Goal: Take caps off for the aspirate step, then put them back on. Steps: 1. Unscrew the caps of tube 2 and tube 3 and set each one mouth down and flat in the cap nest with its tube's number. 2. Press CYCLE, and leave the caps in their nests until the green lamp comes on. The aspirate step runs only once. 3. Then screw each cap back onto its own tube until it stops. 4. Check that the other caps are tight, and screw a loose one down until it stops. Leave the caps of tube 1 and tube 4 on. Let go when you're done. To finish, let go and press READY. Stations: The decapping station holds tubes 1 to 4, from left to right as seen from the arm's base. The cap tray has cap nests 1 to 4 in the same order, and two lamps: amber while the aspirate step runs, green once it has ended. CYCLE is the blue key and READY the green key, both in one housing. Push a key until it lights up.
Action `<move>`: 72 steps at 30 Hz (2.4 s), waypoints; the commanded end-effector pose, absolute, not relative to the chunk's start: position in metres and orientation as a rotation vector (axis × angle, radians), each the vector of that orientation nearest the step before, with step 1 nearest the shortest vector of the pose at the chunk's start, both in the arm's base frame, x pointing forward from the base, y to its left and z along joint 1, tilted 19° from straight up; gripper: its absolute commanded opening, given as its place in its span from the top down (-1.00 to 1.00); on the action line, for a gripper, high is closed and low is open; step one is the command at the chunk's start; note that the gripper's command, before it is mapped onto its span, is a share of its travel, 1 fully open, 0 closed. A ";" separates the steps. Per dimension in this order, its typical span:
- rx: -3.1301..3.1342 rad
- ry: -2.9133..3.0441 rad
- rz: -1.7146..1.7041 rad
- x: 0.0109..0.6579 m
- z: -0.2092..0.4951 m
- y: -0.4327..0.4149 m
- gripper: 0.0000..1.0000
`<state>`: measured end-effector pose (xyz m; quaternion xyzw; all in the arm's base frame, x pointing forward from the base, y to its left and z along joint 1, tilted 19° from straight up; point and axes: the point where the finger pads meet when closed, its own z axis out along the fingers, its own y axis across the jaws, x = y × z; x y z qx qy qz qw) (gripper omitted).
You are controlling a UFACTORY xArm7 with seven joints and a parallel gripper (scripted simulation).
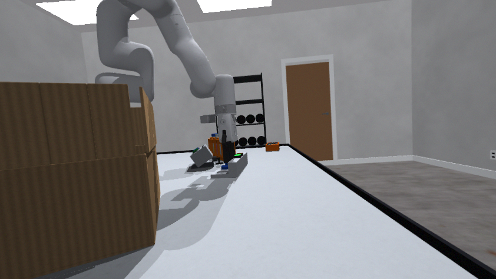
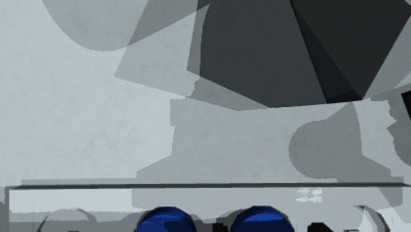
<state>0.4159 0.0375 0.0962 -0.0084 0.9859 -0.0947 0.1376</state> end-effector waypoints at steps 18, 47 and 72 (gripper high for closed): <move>-0.025 2.849 -0.275 0.419 0.088 0.036 0.08; -0.024 2.849 -0.275 0.409 0.121 0.043 1.00; -0.024 2.848 -0.274 0.381 0.220 0.062 1.00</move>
